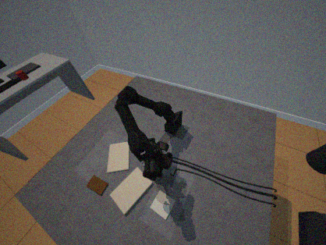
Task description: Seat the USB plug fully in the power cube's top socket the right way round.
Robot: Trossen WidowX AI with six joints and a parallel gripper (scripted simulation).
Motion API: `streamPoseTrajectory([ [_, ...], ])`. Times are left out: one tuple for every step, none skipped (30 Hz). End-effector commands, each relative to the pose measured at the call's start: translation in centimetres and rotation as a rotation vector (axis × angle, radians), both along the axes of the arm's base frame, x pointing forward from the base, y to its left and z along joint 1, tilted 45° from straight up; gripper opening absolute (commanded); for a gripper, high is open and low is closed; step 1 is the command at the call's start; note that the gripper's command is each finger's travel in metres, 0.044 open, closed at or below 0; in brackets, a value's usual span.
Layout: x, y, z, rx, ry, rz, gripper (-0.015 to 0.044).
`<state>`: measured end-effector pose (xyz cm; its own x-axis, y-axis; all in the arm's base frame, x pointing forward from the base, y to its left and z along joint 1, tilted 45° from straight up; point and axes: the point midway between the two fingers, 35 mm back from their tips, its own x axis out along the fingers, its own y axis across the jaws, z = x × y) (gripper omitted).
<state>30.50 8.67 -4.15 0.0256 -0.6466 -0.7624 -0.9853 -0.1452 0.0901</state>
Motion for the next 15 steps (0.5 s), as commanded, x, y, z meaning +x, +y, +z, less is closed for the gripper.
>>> streamPoseTrajectory([
  [-0.01, 0.00, 0.00, 0.000, 0.000, 0.000, 0.0095],
  [-0.01, 0.00, 0.00, 0.000, 0.000, 0.000, 0.0095],
  [-0.01, 0.00, 0.00, 0.000, 0.000, 0.000, 0.0095],
  [-0.01, 0.00, 0.00, 0.000, 0.000, 0.000, 0.0095],
  [-0.01, 0.07, 0.07, 0.000, 0.000, 0.000, 0.0095],
  [-0.01, 0.14, 0.14, 0.000, 0.000, 0.000, 0.0095],
  [-0.01, 0.21, 0.21, 0.000, 0.000, 0.000, 0.0095],
  [-0.02, 0.28, 0.28, 0.000, 0.000, 0.000, 0.0095],
  [-0.02, 0.35, 0.35, 0.000, 0.000, 0.000, 0.0095],
  [-0.02, 0.42, 0.43, 0.000, 0.000, 0.000, 0.0095],
  [-0.02, 0.49, 0.50, 0.000, 0.000, 0.000, 0.0095],
  [-0.03, 0.56, 0.57, 0.000, 0.000, 0.000, 0.0095],
  [-0.03, 0.63, 0.64, 0.000, 0.000, 0.000, 0.0095],
  [-0.03, 0.70, 0.71, 0.000, 0.000, 0.000, 0.0095],
  [-0.04, 0.77, 0.78, 0.000, 0.000, 0.000, 0.0095],
])
